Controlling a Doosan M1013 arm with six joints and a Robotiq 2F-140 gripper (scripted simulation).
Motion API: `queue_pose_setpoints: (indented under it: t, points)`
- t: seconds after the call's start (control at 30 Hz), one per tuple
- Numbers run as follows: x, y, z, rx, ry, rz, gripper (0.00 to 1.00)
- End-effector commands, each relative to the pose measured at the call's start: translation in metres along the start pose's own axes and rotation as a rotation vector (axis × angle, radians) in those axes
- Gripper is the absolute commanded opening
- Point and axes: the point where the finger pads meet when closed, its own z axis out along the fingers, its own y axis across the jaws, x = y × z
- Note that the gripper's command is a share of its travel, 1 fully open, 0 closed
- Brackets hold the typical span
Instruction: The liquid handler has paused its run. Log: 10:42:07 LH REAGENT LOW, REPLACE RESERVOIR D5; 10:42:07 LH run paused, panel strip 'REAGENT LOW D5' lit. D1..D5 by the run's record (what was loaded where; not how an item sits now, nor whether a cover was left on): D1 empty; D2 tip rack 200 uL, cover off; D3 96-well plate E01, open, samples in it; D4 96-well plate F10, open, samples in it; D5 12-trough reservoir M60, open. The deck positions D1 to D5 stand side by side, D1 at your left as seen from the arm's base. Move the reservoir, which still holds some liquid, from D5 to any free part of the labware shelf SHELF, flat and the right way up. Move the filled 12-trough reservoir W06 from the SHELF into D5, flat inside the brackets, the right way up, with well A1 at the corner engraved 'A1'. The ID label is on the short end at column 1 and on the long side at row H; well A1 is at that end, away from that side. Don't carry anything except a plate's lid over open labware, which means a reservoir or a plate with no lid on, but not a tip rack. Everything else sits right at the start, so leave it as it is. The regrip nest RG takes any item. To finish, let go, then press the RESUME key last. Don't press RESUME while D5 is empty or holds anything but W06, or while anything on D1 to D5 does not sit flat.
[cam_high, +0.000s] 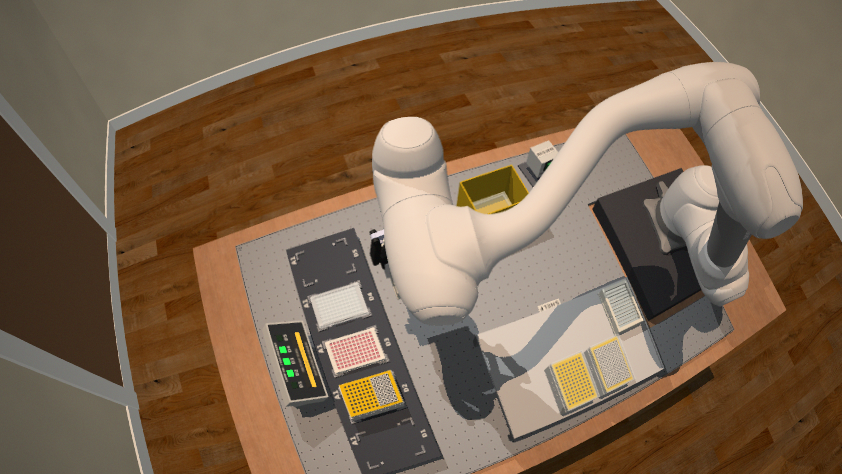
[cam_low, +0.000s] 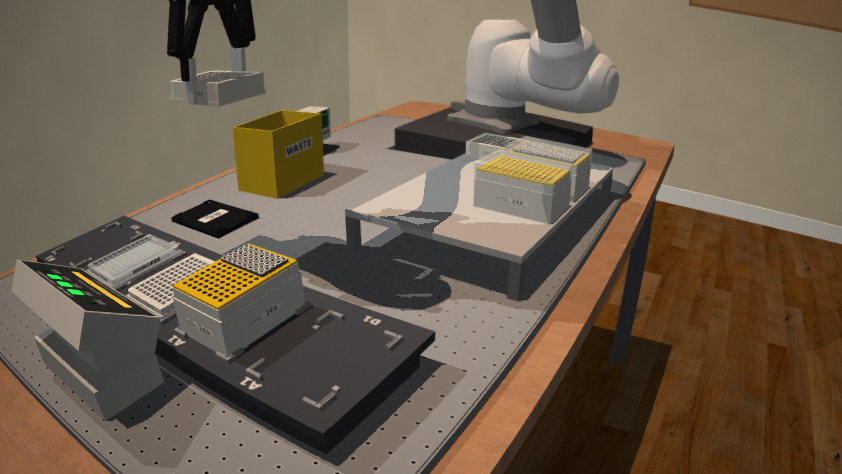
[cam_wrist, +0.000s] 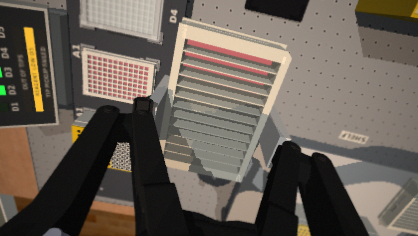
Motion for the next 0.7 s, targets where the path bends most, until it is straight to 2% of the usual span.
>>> queue_pose_setpoints:
  t: [0.0,0.67]
  points:
    - [-0.003,0.0,0.0,0.0,0.0,0.0,0.0]
    - [-0.043,0.002,0.0,0.0,0.0,0.0,0.0]
